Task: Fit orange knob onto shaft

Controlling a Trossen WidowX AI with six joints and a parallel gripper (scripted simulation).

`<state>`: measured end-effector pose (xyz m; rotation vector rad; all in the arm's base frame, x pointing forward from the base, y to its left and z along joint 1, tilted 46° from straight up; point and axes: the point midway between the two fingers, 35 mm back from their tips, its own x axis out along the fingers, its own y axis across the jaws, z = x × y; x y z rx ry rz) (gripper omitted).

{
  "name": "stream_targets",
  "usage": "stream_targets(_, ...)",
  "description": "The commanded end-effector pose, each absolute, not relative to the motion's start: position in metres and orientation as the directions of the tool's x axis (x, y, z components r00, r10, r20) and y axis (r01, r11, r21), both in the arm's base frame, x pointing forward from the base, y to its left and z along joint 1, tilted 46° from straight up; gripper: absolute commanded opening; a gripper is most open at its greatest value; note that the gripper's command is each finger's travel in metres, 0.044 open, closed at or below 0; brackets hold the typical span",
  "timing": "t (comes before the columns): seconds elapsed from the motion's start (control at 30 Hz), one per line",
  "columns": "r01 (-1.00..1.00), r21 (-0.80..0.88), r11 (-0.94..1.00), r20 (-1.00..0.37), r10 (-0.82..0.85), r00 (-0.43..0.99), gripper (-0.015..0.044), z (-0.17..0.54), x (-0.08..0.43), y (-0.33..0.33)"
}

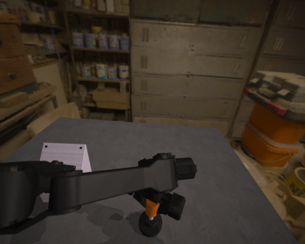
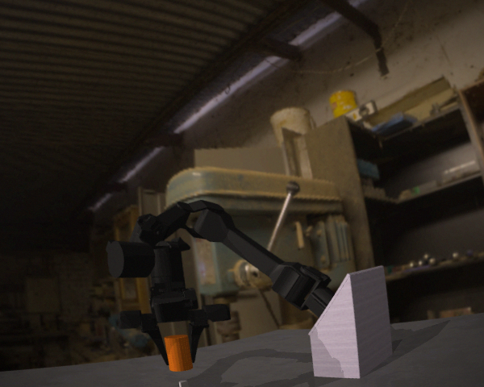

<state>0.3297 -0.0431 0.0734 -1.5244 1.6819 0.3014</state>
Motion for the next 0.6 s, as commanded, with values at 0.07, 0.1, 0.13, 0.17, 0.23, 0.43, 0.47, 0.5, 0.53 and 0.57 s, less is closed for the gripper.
stream_targets(0.07,-0.919,-0.329,0.218,-0.695,-0.715,0.079,0.0,0.07,0.331,-0.047)
stream_targets(0.1,-0.919,-0.329,0.218,-0.695,-0.715,0.079,0.0,0.069,0.331,-0.049)
stream_targets(0.13,-0.919,-0.329,0.218,-0.695,-0.715,0.079,0.0,0.067,0.331,-0.051)
stream_targets(0.17,-0.919,-0.329,0.218,-0.695,-0.715,0.079,0.0,0.064,0.331,-0.053)
stream_targets(0.23,-0.919,-0.329,0.218,-0.695,-0.715,0.079,0.0,0.06,0.332,-0.058)
stream_targets(0.43,-0.916,-0.333,0.222,-0.694,-0.715,0.079,0.0,0.058,0.332,-0.061)
stream_targets(0.47,-0.916,-0.334,0.223,-0.694,-0.715,0.079,0.0,0.059,0.332,-0.06)
stream_targets(0.5,-0.916,-0.334,0.223,-0.695,-0.715,0.079,0.0,0.059,0.332,-0.059)
stream_targets(0.53,-0.916,-0.334,0.223,-0.695,-0.715,0.079,0.0,0.058,0.332,-0.059)
stream_targets(0.57,-0.916,-0.334,0.223,-0.695,-0.715,0.079,0.0,0.058,0.333,-0.058)
